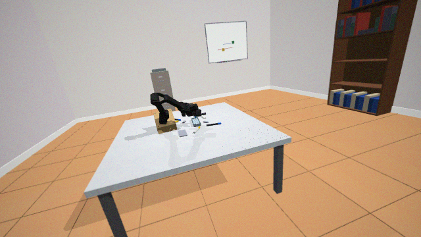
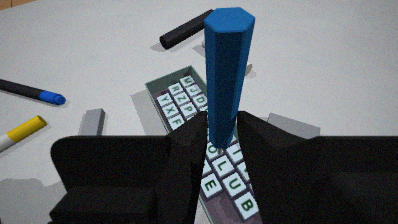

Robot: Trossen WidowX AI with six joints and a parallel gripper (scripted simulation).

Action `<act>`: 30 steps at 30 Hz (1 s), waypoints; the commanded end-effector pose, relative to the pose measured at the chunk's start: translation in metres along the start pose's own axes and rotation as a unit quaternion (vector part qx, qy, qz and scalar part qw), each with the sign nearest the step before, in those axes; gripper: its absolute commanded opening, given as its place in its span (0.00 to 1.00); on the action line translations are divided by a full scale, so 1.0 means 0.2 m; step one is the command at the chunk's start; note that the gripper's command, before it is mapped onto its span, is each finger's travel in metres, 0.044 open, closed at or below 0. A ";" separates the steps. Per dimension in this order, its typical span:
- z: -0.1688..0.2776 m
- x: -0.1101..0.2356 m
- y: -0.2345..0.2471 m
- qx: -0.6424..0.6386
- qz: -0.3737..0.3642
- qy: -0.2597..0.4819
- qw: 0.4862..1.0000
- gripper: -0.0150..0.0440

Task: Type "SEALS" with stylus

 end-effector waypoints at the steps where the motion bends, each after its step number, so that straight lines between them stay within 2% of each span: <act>1: -0.04 0.03 -0.01 -0.001 0.004 0.000 1.000 0.39; 7: -0.04 0.02 0.00 -0.003 0.011 0.003 1.000 0.39; 18: -0.11 0.08 0.06 -0.104 0.185 0.029 0.977 0.26; 21: -0.12 0.10 0.08 -0.130 0.222 0.024 0.966 0.25; 30: -0.12 0.10 0.08 -0.132 0.224 0.024 0.965 0.25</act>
Point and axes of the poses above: the point midway between the two fingers, 35 mm back from their tips, its own x axis back along the fingers, its own y axis across the jaws, z = x × y, the point moved 9 cm from there along x, back along the fingers, and after that the axes turned 6 degrees about x, right-handed, at the moved point
